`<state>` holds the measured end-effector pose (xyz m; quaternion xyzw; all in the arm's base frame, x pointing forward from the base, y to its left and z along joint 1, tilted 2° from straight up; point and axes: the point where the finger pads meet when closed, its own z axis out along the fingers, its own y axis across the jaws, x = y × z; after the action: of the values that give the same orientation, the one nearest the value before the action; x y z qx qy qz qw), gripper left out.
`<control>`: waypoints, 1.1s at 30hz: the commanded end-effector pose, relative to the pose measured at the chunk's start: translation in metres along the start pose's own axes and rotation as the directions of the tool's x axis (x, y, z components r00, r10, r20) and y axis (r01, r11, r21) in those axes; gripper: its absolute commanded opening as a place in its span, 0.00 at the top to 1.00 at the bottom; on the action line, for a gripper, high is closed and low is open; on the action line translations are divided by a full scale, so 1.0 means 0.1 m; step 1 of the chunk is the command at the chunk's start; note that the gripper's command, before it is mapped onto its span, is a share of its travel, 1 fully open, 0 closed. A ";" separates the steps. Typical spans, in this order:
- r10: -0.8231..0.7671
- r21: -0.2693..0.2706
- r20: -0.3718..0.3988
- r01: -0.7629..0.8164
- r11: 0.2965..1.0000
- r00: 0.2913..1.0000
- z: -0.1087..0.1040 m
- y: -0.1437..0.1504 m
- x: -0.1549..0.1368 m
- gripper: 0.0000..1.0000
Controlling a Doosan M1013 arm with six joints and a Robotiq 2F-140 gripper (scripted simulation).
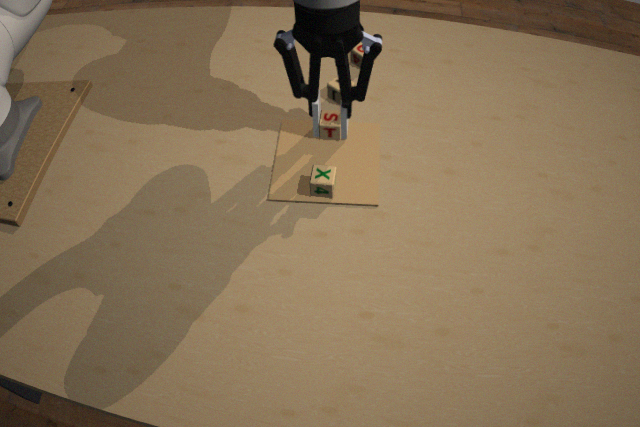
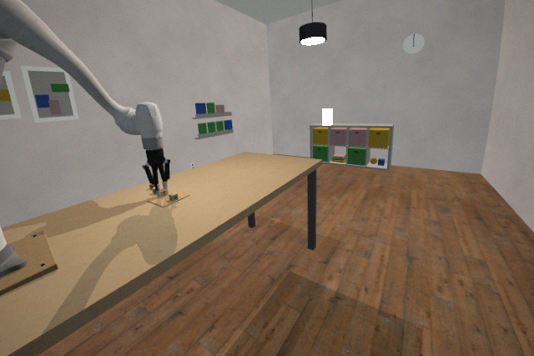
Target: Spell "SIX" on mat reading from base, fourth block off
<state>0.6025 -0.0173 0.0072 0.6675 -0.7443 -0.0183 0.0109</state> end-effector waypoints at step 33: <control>-0.004 0.001 0.004 0.004 1.000 1.000 -0.21 -0.01 -0.02 0.72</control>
<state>0.6027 -0.0173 0.0171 0.6676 -0.7442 -0.0186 0.0110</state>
